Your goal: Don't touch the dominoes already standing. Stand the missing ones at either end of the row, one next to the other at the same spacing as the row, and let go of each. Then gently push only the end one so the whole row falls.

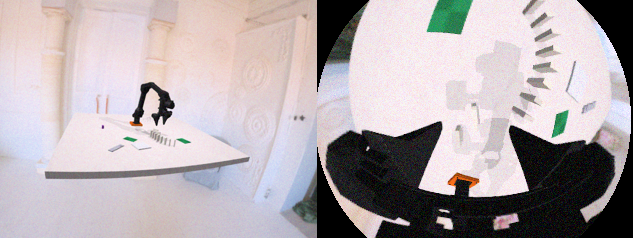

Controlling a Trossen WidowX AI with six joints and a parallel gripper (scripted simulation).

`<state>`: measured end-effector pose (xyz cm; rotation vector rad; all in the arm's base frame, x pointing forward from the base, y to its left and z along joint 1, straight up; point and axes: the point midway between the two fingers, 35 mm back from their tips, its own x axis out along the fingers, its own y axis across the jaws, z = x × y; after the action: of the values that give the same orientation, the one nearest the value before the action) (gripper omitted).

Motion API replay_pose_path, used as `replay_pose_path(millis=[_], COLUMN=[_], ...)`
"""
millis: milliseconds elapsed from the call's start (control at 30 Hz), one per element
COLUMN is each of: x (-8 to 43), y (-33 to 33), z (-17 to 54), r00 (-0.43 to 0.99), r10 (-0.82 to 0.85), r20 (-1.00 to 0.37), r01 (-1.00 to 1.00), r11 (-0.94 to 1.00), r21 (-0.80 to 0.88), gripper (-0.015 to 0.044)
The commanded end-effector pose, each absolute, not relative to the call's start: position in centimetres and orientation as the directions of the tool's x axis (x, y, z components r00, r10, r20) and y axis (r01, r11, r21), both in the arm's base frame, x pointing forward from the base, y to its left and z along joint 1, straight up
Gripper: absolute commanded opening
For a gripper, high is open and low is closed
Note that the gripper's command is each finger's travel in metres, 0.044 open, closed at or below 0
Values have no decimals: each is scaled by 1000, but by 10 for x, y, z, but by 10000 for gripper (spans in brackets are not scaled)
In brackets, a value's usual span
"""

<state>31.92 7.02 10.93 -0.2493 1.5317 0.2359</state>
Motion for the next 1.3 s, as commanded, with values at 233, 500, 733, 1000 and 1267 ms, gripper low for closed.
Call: replay_pose_path(millis=[233,500,733,1000,1267], x=[322,324,323,323,323], y=[74,74,74,74,74], z=[111,57,45,32,31], r00=[28,28,28,28,28], r10=[3,3,3,3,3], r20=[-1000,-1000,-1000,-1000,-1000], r01=[-454,-454,-454,-454,-454], r11=[891,891,891,891,891], r21=[-10,-10,-10,-10,-10], gripper=[440,440,440,440,388])
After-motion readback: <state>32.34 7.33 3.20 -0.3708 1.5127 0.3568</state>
